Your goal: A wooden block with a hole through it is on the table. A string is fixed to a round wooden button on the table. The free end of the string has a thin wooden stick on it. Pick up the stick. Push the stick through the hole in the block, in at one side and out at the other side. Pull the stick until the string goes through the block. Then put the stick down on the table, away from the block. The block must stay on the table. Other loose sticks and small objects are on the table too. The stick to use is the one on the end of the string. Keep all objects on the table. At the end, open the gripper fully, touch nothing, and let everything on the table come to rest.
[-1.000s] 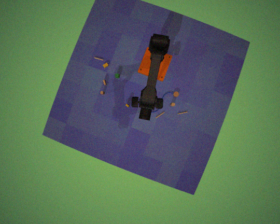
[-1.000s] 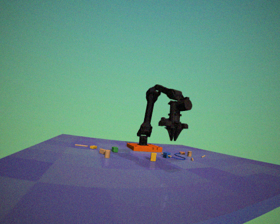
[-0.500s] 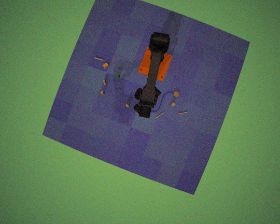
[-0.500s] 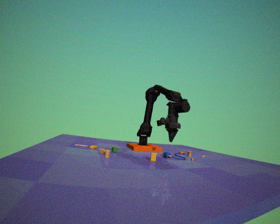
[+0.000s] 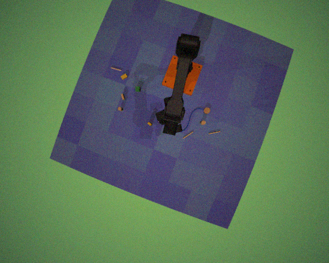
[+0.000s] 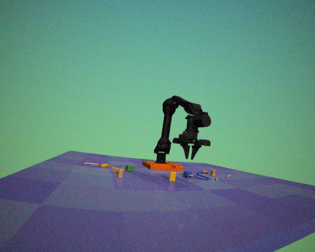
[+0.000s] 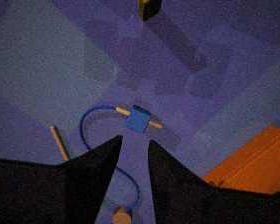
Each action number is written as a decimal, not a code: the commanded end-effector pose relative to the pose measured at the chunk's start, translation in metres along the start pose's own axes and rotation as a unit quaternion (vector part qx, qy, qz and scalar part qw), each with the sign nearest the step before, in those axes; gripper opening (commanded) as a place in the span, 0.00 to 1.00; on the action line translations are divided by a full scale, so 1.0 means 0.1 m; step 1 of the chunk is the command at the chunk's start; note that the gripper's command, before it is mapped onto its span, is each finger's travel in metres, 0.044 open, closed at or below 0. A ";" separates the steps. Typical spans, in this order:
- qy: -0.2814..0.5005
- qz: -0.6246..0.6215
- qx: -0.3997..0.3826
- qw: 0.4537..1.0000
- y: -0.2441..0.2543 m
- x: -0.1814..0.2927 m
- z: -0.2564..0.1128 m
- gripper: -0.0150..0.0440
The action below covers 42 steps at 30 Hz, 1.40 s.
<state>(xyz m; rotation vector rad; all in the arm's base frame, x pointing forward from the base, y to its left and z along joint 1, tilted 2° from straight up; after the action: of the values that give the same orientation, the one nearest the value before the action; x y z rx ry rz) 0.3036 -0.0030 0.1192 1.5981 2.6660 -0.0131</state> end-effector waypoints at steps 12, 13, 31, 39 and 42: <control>0.006 -0.623 0.002 0.782 -0.25 0.08 0.03 0.46; 0.006 -0.623 0.002 0.782 -0.25 0.08 0.03 0.46; 0.006 -0.623 0.002 0.782 -0.24 0.08 0.10 0.46; 0.006 -0.623 0.002 0.782 -0.23 0.07 0.23 0.46; 0.006 -0.623 0.002 0.782 -0.23 0.07 0.28 0.46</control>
<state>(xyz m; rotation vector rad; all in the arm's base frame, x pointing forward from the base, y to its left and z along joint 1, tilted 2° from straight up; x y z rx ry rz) 0.2811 -0.0082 0.0958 -0.4046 3.1023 -0.0416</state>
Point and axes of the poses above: the point midway between the two fingers, 35 mm back from their tips, its own z axis out along the fingers, its own y axis across the jaws, x = y × z, the point moved 2 cm from there along -z, back along the fingers, and after that the axes turned 4 degrees about -z, right-handed, at the moved point
